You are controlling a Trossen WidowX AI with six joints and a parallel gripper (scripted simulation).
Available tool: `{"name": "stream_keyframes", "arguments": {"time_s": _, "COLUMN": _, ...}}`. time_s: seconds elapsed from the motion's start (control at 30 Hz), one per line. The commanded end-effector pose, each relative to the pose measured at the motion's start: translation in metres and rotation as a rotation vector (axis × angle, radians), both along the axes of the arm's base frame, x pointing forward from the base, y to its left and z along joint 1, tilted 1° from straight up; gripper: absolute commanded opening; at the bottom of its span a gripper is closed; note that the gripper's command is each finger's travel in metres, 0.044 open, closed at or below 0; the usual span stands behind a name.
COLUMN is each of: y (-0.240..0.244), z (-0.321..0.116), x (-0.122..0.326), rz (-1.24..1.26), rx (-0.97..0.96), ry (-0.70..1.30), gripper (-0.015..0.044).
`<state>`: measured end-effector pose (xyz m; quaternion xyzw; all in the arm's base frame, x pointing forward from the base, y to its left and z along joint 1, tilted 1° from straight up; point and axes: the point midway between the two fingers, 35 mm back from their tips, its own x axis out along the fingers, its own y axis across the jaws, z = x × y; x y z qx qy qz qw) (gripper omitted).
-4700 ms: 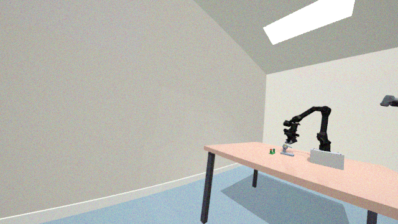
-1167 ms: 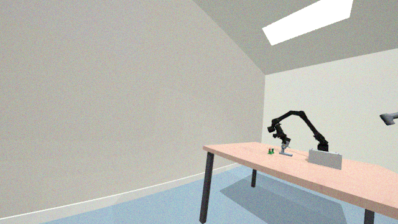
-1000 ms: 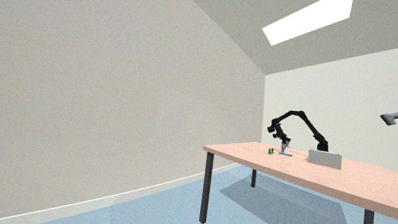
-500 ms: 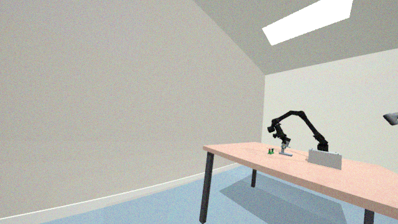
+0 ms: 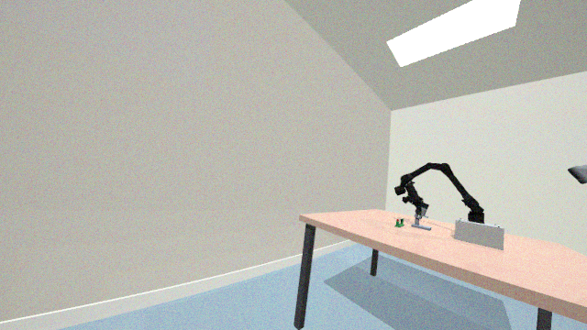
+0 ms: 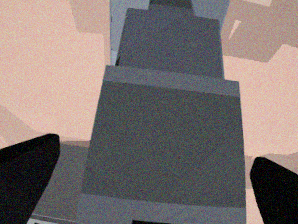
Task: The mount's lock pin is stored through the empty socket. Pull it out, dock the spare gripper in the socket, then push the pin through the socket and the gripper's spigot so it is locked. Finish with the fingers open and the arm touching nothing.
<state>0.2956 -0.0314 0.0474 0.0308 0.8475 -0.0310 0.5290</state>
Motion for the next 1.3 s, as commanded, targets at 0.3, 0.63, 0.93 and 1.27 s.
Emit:
{"name": "stream_keyframes", "arguments": {"time_s": 0.3, "y": 0.001, "z": 0.03, "x": -0.01, "rz": 0.0, "rx": 0.0, "ry": 0.001, "gripper": 0.044}}
{"name": "stream_keyframes", "arguments": {"time_s": 0.63, "y": 0.002, "z": 0.05, "x": -0.018, "rz": 0.001, "rx": -0.001, "ry": -0.011, "gripper": 0.044}}
{"name": "stream_keyframes", "arguments": {"time_s": 0.93, "y": 0.002, "z": 0.068, "x": -0.024, "rz": 0.002, "rx": -0.007, "ry": -0.071, "gripper": 0.044}}
{"name": "stream_keyframes", "arguments": {"time_s": 1.27, "y": 0.003, "z": 0.086, "x": -0.028, "rz": 0.004, "rx": -0.013, "ry": -0.14, "gripper": 0.044}}
